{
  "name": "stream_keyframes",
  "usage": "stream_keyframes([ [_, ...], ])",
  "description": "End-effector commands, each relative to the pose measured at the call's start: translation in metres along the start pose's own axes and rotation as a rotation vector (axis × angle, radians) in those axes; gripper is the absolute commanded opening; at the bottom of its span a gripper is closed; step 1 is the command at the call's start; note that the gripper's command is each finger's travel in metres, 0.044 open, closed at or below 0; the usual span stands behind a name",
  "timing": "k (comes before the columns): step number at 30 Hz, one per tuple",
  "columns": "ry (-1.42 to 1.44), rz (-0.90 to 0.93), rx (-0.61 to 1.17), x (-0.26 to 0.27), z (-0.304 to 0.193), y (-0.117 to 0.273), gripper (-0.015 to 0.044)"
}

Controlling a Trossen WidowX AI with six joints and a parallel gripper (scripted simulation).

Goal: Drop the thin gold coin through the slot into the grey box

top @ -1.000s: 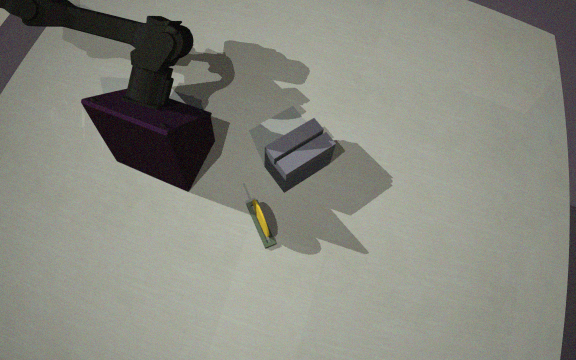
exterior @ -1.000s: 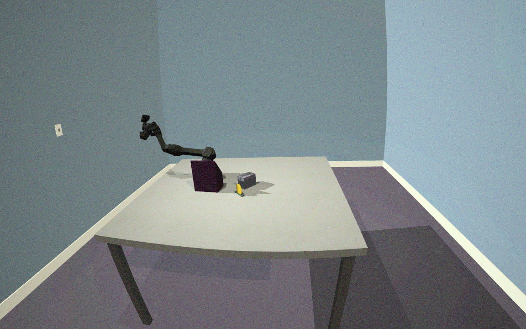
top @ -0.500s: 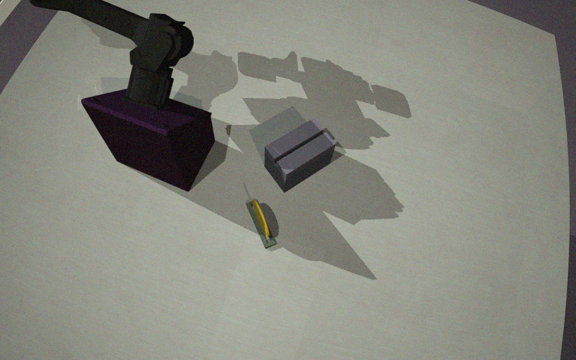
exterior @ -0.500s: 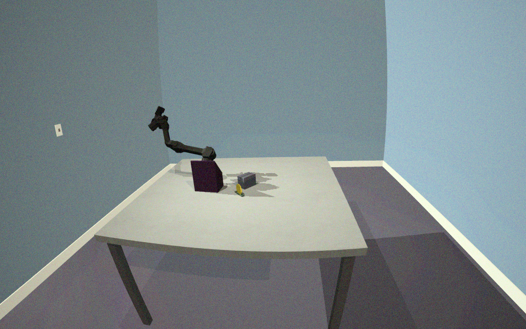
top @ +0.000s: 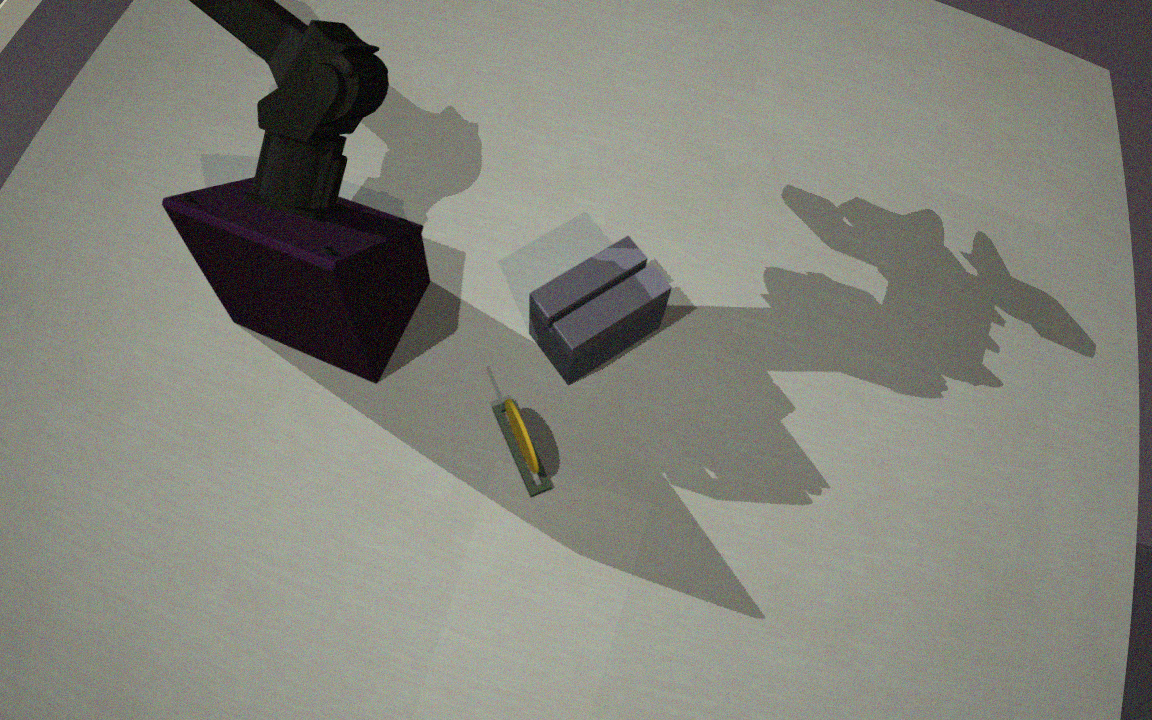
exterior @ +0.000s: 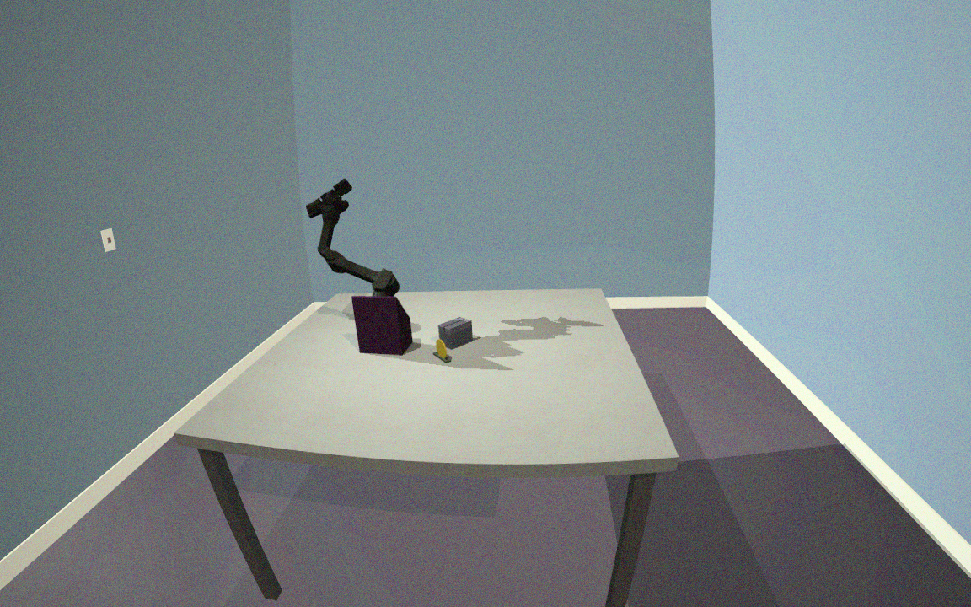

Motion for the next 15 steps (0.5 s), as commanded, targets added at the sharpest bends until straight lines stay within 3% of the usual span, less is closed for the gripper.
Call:
stream_keyframes([
  [1,-0.132,0.129,-0.085,0.053,0.035,-0.01,0.0161],
  [15,-0.529,0.579,-0.227,0.203,0.14,0.008,0.0161],
])
Point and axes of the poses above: the point midway between the two fingers, 35 mm back from their tips, its own y axis back along the fingers, its own x axis across the jaws, z = x × y, the point moved 7 cm from there along y, back along the fingers, and after that the axes turned 14 degrees about y, right-handed, at the moved point
